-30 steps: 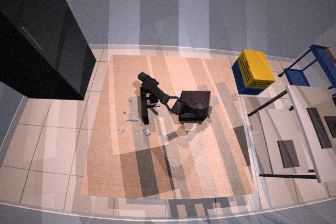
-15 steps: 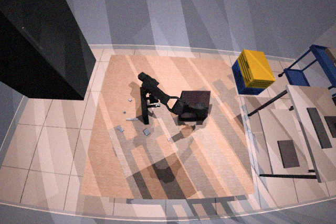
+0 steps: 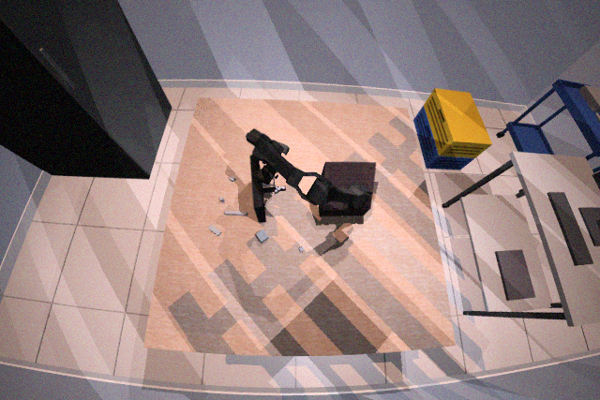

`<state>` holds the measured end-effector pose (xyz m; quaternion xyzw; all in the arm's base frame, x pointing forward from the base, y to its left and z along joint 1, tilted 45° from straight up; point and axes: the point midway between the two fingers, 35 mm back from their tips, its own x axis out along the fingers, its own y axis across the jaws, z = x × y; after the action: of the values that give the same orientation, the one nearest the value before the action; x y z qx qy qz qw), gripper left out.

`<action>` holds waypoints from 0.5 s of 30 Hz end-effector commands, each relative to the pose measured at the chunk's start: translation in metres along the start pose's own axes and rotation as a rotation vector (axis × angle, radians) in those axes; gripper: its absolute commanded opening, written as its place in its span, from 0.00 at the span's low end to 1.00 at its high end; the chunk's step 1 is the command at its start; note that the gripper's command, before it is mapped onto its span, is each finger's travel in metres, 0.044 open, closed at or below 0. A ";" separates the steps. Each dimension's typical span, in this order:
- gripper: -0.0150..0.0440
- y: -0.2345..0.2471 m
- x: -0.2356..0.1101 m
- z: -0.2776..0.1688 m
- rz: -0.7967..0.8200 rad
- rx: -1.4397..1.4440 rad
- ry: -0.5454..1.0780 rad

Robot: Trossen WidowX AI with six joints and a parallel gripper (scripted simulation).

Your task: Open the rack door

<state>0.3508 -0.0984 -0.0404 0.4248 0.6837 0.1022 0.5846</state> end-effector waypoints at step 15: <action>0.28 0.000 -0.001 0.001 0.000 0.853 -0.006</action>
<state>0.3513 -0.0978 -0.0400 0.6077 0.6742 -0.1499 0.3921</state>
